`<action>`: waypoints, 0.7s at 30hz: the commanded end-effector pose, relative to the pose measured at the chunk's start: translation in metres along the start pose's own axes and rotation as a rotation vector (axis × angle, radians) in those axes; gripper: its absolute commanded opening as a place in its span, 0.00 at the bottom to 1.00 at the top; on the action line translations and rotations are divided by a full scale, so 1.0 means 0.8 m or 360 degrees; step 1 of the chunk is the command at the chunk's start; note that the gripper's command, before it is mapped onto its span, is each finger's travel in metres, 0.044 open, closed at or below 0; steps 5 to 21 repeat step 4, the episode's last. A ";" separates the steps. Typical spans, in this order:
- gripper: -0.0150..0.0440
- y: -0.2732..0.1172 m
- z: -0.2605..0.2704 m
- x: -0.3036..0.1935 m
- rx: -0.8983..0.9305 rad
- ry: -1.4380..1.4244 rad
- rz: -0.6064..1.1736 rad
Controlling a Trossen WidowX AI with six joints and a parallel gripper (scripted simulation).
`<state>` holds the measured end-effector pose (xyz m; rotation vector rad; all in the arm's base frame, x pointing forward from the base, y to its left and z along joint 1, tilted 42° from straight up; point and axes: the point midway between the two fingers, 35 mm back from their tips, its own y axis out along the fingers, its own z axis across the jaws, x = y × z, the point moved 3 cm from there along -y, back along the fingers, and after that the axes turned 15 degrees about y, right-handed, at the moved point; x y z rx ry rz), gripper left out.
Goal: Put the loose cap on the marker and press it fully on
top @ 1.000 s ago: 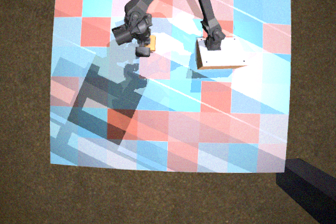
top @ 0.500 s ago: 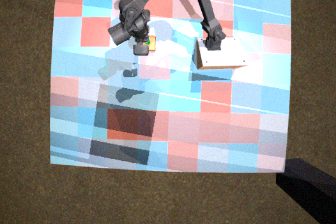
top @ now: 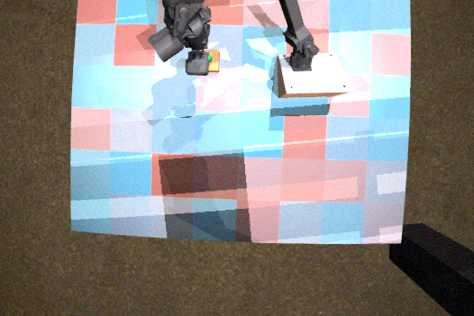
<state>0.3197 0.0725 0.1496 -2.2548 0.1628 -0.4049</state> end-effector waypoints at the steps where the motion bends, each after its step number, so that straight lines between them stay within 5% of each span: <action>1: 0.74 -0.001 0.000 -0.001 0.0005 0.0006 0.0008; 4: 0.88 -0.001 0.000 -0.001 0.0005 0.0006 0.0008; 21: 0.88 -0.001 0.000 -0.001 0.0005 0.0006 0.0008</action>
